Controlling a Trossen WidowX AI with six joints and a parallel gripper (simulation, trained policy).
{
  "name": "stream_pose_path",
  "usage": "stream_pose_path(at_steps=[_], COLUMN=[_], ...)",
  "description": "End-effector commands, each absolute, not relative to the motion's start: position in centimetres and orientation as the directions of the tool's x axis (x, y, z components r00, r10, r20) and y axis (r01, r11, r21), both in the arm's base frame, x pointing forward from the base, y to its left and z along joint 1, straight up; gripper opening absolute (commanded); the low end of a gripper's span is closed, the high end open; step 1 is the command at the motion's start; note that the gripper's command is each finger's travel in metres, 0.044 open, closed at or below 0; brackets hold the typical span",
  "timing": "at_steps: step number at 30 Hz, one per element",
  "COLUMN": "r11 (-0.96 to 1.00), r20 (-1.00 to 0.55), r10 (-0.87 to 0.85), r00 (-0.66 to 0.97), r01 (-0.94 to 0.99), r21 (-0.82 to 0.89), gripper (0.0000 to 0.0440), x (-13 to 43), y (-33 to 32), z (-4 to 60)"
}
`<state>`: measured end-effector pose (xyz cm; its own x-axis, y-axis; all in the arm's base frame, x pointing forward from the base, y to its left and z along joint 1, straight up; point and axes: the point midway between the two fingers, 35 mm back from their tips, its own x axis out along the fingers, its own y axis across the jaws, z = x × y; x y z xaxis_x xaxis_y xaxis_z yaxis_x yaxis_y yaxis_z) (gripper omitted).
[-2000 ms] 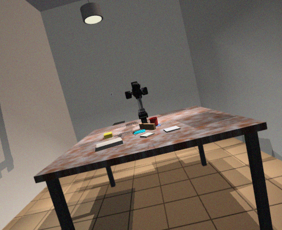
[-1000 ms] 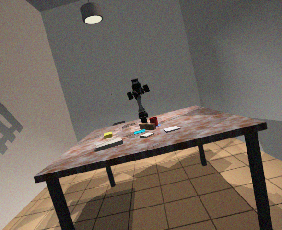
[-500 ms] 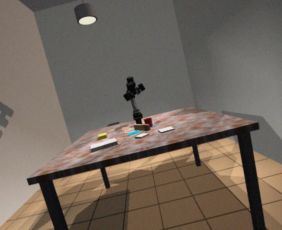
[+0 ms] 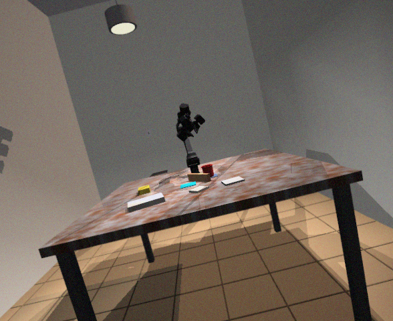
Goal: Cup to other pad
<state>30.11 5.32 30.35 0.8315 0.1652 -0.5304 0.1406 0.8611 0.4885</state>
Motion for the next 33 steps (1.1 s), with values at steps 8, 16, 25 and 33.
stream_pose_path(at_steps=[8, 16, 25, 33], r11=[0.801, 0.755, 0.714, 0.692], r20=[-0.653, -0.735, -0.818, -0.882], r10=[0.19, 0.196, 0.185, 0.158], r00=[0.733, 0.649, 0.544, 0.443], r01=[0.269, 0.378, 0.498, 0.588], r21=[0.535, 0.535, 0.493, 0.419], gripper=[0.0124, 0.0123, 0.012, 0.0119], x=[29.7, 29.1, 28.3, 27.5], y=[6.7, 7.5, 8.2, 8.3], z=[29.2, 28.4, 27.3, 26.0])
